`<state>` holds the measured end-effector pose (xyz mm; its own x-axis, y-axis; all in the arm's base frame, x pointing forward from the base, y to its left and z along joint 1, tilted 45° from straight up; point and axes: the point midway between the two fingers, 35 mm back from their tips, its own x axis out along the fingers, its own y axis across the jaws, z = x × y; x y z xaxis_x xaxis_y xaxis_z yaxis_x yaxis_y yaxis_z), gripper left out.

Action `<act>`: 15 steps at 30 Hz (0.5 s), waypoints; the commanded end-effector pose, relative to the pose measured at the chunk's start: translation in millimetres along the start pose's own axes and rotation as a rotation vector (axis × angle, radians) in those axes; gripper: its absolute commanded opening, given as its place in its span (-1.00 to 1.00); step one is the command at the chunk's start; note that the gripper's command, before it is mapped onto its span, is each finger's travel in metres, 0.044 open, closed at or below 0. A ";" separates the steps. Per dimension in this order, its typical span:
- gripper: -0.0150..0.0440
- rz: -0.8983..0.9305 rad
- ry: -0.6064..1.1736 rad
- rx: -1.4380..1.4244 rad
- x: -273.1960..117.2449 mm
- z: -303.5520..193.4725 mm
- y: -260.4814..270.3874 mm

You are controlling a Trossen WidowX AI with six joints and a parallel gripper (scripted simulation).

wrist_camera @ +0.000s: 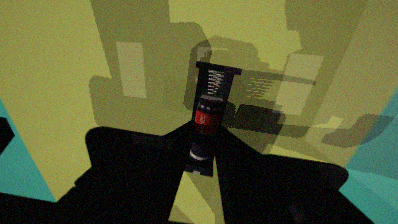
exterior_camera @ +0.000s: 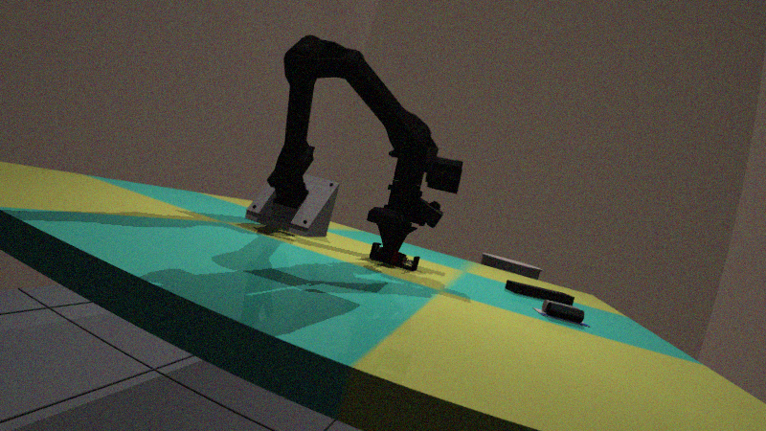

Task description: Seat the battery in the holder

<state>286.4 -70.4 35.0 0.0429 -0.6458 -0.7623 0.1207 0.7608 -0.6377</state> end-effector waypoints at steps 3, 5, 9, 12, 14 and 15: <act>-0.26 -0.001 0.000 -0.004 0.7 -1.1 0.1; -0.26 0.000 -0.003 -0.004 0.7 -1.2 0.1; -0.17 0.000 -0.004 -0.004 0.8 -1.3 0.1; 0.08 0.000 -0.004 -0.004 0.8 -1.3 0.1; 0.08 0.000 -0.004 -0.004 0.4 -1.3 0.1; 0.08 0.000 -0.004 -0.004 -0.5 -1.2 0.2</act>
<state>286.3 -70.3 35.0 0.0492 -0.6449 -0.7627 0.1210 0.7619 -0.6363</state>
